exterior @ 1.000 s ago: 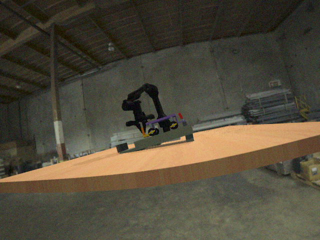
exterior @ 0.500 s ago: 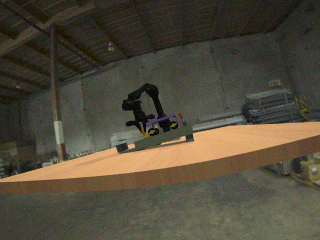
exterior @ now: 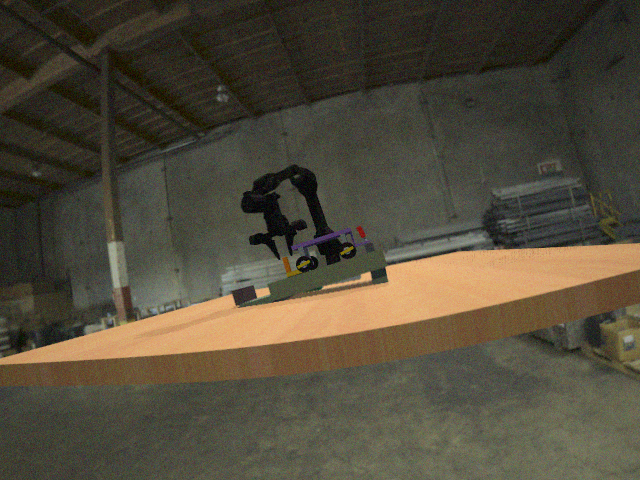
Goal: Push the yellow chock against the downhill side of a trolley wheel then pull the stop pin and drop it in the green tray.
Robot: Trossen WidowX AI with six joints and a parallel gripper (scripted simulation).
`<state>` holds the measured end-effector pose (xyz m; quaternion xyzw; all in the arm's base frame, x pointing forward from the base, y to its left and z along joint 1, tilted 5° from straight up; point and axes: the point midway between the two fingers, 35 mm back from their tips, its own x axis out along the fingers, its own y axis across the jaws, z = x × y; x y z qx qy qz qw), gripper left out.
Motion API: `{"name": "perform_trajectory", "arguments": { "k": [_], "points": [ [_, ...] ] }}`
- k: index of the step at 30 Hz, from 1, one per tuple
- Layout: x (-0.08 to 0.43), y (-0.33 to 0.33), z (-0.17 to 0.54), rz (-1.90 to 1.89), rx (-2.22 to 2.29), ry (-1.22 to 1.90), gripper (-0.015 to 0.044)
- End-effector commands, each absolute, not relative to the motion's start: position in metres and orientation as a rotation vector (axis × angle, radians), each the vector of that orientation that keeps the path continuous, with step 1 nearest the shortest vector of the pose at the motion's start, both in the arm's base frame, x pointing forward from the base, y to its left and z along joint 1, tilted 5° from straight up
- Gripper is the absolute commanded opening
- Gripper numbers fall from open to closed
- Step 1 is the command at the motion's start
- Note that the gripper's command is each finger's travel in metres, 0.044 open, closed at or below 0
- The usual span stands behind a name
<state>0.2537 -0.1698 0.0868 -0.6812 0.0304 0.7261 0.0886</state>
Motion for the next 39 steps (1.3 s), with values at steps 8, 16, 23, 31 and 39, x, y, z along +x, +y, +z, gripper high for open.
{"name": "perform_trajectory", "arguments": {
  "k": [8, 16, 23, 31, 39],
  "points": [
    [0.255, -0.172, 0.11, 2.159, -2.03, 0.092, 0.0242],
    [0.284, -0.15, 0.125, 2.159, -2.22, -0.052, 0.019],
    [0.307, -0.1, 0.132, 2.235, -2.39, -0.525, 0.019],
    [0.325, -0.03, 0.142, 2.229, -2.531, -1.259, 0.019],
    [0.328, 0.043, 0.152, 2.04, -2.537, -2.079, 0.019]
  ]
}}
